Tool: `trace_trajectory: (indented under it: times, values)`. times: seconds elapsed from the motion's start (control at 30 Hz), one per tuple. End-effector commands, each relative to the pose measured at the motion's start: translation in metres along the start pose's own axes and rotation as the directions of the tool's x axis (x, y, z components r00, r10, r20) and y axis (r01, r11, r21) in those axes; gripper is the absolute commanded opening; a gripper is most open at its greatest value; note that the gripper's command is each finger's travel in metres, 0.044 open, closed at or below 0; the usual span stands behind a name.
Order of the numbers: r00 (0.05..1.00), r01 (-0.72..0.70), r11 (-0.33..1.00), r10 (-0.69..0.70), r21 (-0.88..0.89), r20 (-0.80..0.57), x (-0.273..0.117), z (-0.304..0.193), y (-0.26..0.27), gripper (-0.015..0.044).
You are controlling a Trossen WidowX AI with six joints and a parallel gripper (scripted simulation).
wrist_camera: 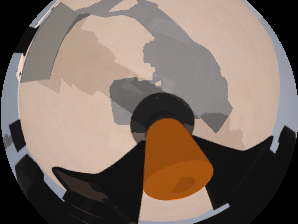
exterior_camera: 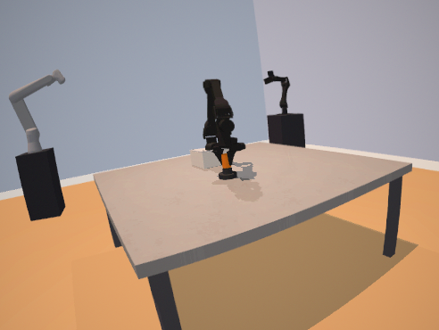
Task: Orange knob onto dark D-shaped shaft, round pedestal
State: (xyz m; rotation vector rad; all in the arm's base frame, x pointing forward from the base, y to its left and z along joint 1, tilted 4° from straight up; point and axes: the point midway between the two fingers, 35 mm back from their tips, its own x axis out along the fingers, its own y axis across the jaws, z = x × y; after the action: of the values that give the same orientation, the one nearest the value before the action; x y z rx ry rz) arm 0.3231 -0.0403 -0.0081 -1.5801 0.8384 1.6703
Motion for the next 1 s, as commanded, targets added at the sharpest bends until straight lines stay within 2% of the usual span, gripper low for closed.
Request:
trace_trajectory:
  times: [0.0,0.33,0.87,0.9,0.97]
  values:
    - [1.000,0.005,1.000,-0.005,-0.003,-0.005,0.0034,-0.0011,-0.0013,0.0000]
    - [1.000,-0.001,1.000,0.001,0.000,0.000,0.0045,-0.0001,0.0000,0.0000]
    - [1.000,-0.001,1.000,0.001,0.000,0.000,0.0045,-0.0001,0.0000,0.0420]
    - [1.000,-0.001,1.000,0.001,0.000,0.000,0.0045,-0.0001,0.0000,0.0440]
    - [1.000,-0.001,1.000,0.001,0.000,0.000,0.0045,-0.0001,0.0000,0.0440]
